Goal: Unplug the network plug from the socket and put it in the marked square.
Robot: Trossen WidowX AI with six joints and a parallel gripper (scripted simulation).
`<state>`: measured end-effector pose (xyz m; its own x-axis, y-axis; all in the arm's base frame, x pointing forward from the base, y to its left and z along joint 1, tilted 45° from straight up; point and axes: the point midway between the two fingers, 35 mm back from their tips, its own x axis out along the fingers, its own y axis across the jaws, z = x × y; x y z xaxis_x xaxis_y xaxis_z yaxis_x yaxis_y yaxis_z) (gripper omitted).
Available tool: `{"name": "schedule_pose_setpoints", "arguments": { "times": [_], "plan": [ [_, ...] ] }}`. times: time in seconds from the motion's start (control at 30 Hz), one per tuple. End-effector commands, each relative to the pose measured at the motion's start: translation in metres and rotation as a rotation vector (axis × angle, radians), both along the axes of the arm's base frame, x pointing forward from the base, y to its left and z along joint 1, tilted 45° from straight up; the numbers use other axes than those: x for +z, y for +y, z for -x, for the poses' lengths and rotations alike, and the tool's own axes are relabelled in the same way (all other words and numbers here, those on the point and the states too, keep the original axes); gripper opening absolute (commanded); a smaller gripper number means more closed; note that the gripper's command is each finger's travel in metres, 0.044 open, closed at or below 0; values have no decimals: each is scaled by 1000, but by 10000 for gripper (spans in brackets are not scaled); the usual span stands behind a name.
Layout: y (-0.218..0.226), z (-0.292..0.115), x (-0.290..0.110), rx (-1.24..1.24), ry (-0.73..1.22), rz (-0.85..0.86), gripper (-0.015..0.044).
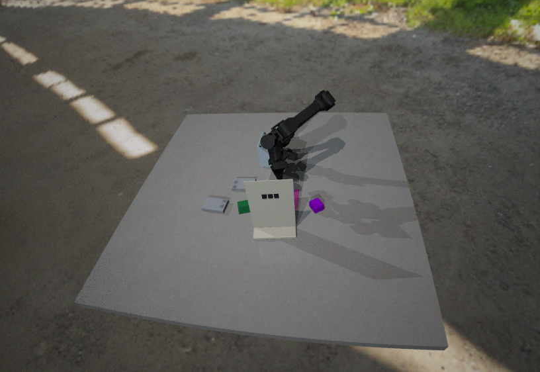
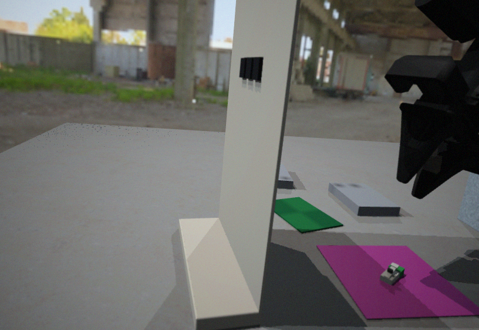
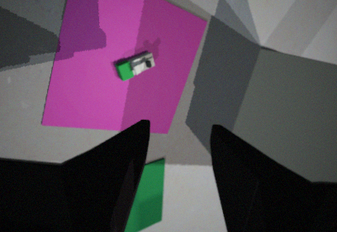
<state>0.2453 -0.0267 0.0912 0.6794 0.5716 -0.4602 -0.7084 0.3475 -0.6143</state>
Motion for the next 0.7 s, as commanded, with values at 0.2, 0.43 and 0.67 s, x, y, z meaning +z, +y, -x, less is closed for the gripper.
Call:
{"name": "schedule_pose_setpoints", "arguments": {
  "times": [0.2,0.43,0.67],
  "plan": [
    [-6,2,11,2,-12,-4,156],
    [-10,5,17,0,-15,-8,156],
    [-14,8,24,-3,-20,-12,156]
  ]
}}
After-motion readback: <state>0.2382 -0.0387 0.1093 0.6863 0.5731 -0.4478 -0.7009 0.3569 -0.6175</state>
